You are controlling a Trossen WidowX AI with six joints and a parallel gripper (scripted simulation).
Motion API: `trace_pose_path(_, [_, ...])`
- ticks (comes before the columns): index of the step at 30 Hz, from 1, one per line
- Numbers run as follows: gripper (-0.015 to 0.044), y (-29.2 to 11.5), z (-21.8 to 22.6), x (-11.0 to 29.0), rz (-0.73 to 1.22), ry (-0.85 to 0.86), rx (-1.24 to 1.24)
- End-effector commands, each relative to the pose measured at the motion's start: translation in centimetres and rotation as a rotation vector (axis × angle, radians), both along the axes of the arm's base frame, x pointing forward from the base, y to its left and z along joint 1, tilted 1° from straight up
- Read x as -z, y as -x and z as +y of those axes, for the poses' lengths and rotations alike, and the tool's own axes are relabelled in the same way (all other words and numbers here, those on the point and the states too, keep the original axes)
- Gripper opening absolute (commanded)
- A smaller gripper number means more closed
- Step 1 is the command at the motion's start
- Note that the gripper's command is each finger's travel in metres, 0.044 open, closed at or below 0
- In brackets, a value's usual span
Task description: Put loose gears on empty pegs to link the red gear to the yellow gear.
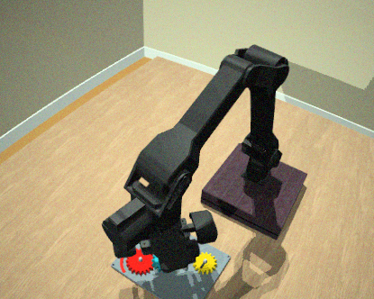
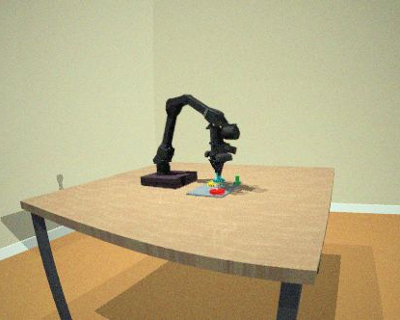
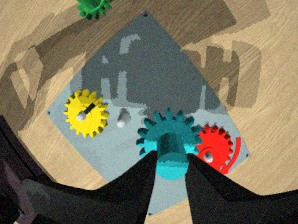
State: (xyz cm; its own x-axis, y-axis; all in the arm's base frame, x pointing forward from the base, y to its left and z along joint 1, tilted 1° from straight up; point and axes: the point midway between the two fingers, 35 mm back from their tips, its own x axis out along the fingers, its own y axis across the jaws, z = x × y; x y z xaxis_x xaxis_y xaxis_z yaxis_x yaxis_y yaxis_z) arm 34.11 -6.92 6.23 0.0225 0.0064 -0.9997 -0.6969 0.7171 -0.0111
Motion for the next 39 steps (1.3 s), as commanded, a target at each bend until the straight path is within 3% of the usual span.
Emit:
trace_pose_path(1, [0.0, 0.1, 0.0, 1.0, 0.011, 0.0, 0.007])
trace_pose_path(21, [0.0, 0.2, 0.0, 3.0, 0.013, -0.005, 0.328])
trace_pose_path(39, [0.0, 0.2, 0.0, 3.0, 0.012, 0.0, -0.003])
